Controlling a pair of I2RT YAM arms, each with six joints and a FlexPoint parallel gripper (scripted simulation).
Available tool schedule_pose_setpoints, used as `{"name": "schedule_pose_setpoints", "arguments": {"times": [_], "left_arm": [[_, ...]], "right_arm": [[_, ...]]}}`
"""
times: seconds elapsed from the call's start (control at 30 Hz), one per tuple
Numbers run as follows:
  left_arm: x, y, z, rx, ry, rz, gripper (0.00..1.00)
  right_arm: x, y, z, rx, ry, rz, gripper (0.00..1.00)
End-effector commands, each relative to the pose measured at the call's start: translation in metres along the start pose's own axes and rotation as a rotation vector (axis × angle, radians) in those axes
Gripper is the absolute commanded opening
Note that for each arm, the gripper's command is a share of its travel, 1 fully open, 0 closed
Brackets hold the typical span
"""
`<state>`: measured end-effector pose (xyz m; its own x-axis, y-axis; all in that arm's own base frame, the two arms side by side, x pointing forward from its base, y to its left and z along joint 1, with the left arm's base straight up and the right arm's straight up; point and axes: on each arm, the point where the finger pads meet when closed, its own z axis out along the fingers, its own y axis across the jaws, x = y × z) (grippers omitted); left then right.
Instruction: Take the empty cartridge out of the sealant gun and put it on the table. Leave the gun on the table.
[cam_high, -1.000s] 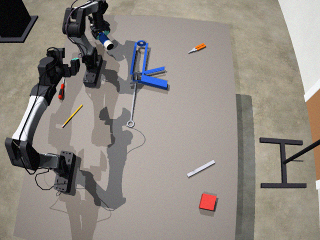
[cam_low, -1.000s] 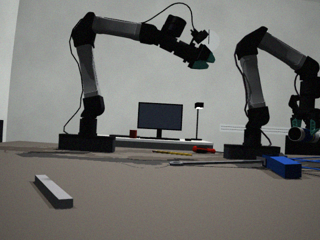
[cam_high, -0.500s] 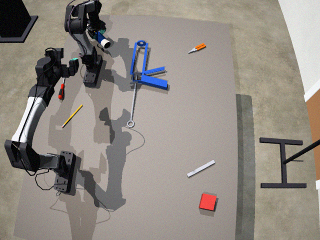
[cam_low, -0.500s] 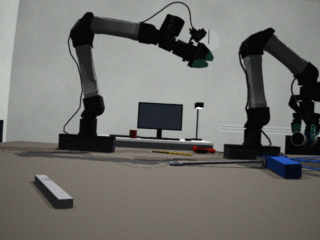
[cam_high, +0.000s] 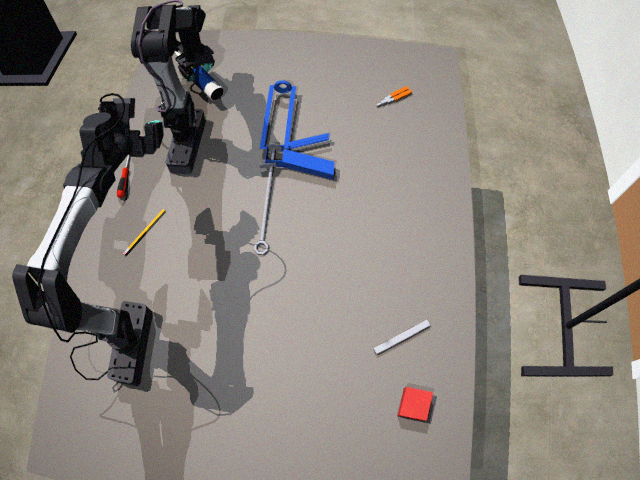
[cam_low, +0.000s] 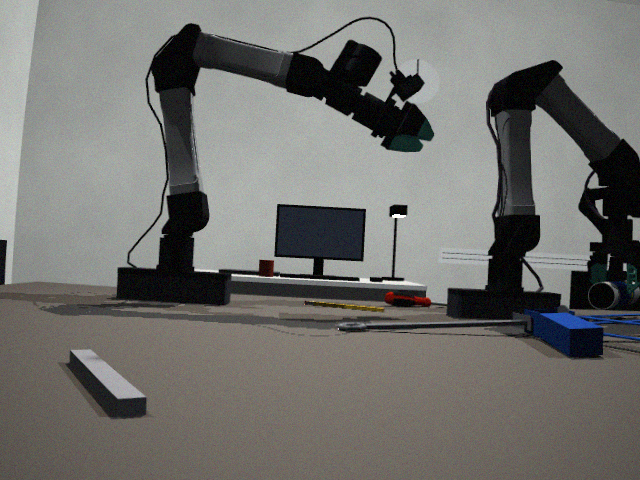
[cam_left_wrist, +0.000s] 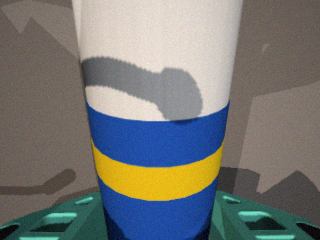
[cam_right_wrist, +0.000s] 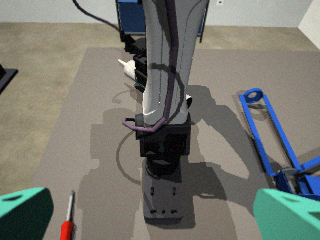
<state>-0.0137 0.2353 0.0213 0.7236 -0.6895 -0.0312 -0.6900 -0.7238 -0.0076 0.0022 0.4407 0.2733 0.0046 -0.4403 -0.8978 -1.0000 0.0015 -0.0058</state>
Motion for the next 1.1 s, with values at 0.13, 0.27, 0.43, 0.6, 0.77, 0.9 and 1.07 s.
{"name": "schedule_pose_setpoints", "arguments": {"times": [0.13,0.27,0.43,0.6,0.77,0.9,1.07], "left_arm": [[0.002,0.004,0.027,-0.012,0.012,-0.013,0.36],[-0.001,0.001,0.022,-0.002,0.001,-0.013,0.36],[-0.001,0.001,0.022,-0.001,0.0,-0.011,0.36],[-0.001,0.001,0.022,-0.001,0.0,-0.011,0.36],[0.006,0.005,0.025,-0.024,0.024,0.004,0.36],[0.004,0.003,0.023,-0.015,0.014,-0.002,0.44],[0.003,0.003,0.023,-0.015,0.014,-0.002,0.55]], "right_arm": [[0.007,0.002,0.023,-0.003,0.008,0.004,1.0],[0.011,0.002,0.035,-0.003,0.011,0.004,1.0],[0.015,0.003,0.044,-0.003,0.015,0.004,1.0],[0.022,0.002,0.057,-0.001,0.018,0.004,1.0],[0.026,0.002,0.068,-0.001,0.013,0.004,1.0],[0.025,0.002,0.072,-0.001,0.006,0.004,1.0],[0.03,0.003,0.082,-0.001,0.004,0.004,1.0]]}}
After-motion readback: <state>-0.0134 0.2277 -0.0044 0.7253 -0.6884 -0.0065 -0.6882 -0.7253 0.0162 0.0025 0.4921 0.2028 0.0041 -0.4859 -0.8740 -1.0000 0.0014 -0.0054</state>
